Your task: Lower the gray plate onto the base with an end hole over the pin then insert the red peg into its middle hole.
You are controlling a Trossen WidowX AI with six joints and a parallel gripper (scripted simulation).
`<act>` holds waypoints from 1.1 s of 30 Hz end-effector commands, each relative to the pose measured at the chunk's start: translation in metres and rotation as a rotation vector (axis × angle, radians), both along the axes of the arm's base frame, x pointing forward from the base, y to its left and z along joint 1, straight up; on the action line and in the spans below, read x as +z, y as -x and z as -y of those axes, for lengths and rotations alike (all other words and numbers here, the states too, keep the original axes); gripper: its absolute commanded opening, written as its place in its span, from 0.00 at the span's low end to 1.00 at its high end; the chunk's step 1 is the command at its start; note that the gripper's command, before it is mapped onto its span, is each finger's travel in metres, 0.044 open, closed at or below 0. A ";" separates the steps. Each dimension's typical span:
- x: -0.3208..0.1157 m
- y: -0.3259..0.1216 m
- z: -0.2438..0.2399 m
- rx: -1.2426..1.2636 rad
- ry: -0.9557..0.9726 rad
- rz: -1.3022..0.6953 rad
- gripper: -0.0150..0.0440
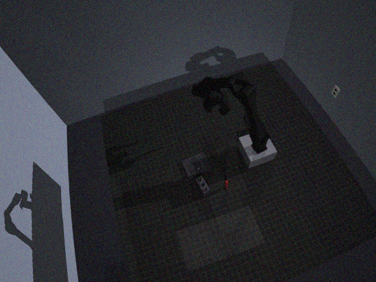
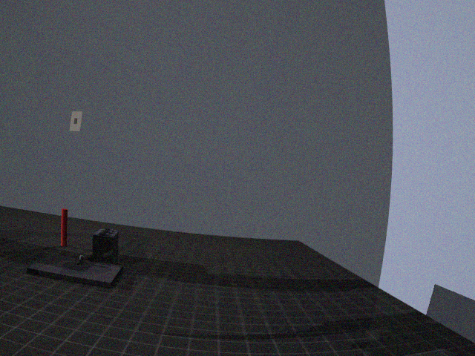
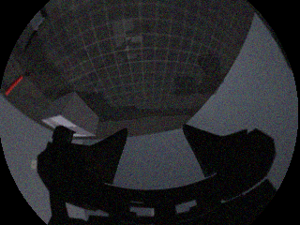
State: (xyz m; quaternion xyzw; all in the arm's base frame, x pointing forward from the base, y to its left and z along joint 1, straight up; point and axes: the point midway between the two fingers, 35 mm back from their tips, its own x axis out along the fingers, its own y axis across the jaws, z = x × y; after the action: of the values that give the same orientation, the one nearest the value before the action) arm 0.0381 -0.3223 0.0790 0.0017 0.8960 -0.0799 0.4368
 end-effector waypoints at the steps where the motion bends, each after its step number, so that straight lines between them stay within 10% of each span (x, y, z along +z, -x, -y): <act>1: 0.037 -0.006 0.016 -1.046 0.390 0.511 1.00; 6: 0.052 -0.008 0.021 -1.375 0.438 0.623 1.00; 23: 0.052 -0.010 0.021 -1.370 0.436 0.624 1.00; 33: 0.040 -0.142 -0.024 -1.285 0.394 0.643 1.00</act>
State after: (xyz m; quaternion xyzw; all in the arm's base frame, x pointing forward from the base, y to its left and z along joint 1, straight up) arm 0.1511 -0.3132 0.1250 0.4662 0.5148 -0.4751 0.5403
